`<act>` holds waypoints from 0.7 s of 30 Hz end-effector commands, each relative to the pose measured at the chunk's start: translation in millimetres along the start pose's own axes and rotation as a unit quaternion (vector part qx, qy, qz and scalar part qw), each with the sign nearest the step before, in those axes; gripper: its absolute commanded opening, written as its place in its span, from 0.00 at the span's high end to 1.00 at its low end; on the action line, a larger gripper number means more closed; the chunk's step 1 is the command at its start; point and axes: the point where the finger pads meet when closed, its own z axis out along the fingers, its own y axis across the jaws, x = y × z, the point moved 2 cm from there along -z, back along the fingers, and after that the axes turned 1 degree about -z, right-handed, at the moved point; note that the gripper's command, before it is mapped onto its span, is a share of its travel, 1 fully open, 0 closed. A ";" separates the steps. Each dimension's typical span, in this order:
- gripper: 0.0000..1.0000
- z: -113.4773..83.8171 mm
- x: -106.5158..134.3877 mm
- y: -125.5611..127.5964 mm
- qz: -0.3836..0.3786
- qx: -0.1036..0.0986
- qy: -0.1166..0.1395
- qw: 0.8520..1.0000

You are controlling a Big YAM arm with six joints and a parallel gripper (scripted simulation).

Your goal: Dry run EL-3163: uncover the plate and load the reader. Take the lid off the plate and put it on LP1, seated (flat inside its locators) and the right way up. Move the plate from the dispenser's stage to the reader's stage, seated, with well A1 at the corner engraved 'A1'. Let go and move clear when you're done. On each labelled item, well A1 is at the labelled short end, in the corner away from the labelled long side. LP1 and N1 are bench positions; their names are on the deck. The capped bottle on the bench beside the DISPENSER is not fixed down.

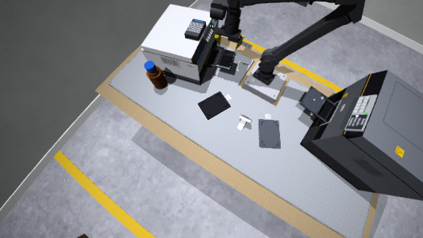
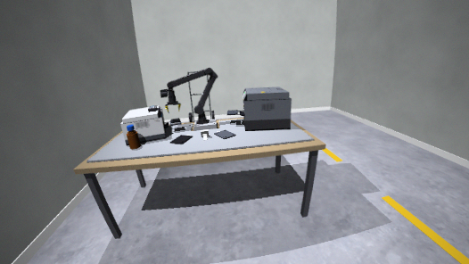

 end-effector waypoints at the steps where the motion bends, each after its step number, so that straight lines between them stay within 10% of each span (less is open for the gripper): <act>1: 0.00 9.5 -3.3 2.1 0.002 0.006 -0.001 1.000; 21: 0.00 0.5 -3.8 5.3 -0.001 -0.011 0.000 1.000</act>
